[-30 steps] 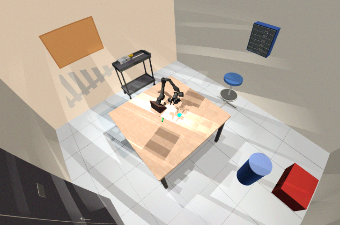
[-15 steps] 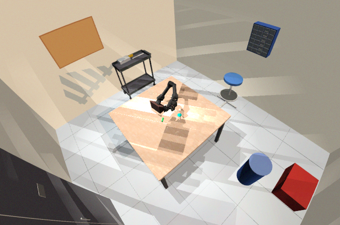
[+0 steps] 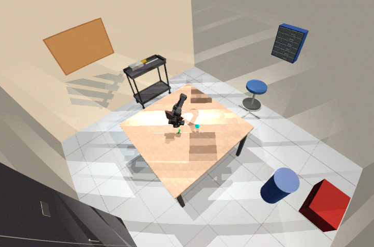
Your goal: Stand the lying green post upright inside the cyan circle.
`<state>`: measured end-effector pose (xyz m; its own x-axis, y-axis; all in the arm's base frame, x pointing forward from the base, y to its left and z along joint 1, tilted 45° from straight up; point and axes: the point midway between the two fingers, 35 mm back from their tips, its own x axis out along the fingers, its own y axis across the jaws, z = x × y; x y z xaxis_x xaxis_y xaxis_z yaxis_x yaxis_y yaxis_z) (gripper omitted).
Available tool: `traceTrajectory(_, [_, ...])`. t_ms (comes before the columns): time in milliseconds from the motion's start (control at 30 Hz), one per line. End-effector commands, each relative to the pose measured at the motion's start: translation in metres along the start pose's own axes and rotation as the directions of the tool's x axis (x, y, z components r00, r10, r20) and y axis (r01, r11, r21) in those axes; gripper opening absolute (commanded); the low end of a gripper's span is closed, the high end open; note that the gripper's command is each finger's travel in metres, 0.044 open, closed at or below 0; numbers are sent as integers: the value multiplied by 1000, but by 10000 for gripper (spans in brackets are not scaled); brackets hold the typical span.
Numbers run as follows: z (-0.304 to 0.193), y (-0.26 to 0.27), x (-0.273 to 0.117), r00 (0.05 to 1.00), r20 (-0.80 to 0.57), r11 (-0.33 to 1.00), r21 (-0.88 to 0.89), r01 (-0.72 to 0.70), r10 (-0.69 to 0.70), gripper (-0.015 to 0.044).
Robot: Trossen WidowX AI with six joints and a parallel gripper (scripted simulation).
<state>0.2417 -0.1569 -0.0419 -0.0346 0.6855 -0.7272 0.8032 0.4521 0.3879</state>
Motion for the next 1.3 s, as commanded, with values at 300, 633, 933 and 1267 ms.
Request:
traceTrajectory(300, [6, 7, 98, 1000, -4, 999, 27, -26, 26, 233])
traceTrajectory(633, [2, 7, 118, 1000, -6, 999, 27, -28, 28, 154])
traceTrajectory(933, [2, 7, 118, 1000, -6, 999, 27, -28, 28, 23])
traceTrajectory(1267, [7, 8, 90, 1000, -3, 999, 27, -26, 26, 23])
